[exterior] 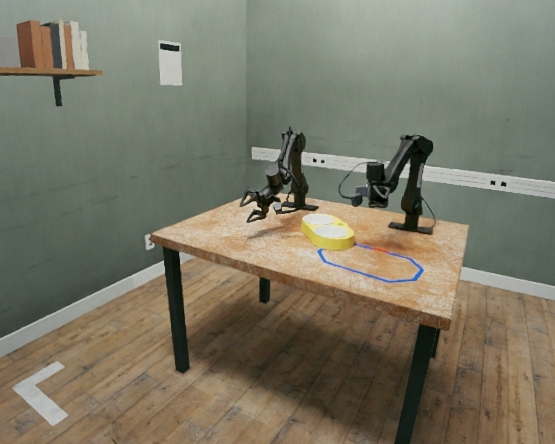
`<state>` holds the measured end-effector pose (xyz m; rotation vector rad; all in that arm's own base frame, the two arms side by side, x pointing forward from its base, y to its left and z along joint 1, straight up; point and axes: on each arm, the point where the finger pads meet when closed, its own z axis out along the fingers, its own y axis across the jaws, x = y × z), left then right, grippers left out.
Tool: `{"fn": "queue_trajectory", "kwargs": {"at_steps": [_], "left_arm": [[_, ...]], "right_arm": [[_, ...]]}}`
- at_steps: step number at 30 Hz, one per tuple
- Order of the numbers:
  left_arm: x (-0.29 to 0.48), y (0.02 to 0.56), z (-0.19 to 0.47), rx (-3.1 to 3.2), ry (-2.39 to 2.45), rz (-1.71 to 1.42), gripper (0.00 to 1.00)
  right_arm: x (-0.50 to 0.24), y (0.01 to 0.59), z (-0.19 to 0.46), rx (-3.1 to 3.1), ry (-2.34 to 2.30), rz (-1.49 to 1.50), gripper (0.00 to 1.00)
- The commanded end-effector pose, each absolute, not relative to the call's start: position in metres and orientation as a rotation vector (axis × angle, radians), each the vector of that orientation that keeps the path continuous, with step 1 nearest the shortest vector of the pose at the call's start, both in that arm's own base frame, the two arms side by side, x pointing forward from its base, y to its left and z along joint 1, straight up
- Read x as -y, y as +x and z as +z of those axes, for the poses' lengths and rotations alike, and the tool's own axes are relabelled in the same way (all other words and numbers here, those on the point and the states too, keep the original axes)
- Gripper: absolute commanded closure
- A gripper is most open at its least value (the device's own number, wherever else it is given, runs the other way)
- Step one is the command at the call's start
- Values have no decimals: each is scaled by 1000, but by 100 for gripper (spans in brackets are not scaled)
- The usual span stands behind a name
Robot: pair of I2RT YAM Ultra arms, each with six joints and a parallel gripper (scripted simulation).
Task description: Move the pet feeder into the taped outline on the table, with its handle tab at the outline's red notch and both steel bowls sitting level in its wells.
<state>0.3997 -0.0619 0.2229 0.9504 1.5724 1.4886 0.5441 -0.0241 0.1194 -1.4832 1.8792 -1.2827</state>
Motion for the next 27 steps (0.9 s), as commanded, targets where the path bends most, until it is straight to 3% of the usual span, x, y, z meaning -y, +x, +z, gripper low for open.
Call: {"fn": "queue_trajectory", "kwargs": {"at_steps": [1, 3, 4, 17, 20, 27], "left_arm": [[99, 419, 215, -1530, 1177, 1395, 70], [100, 421, 220, -1526, 1192, 1387, 70], [109, 423, 210, -1518, 1250, 1371, 70], [172, 416, 163, -1429, 1729, 1158, 70], [192, 406, 146, -1388, 1870, 1072, 70], [216, 377, 117, -1323, 2152, 885, 70]], "right_arm": [[25, 542, 169, -1887, -1213, -1178, 0], [24, 534, 153, -1930, -1224, -1128, 0], [25, 539, 182, -1888, -1147, -1139, 0], [21, 514, 233, -1890, -802, -882, 0], [21, 508, 279, -1805, -663, -829, 0], [18, 487, 295, -1813, -504, -647, 0]]}}
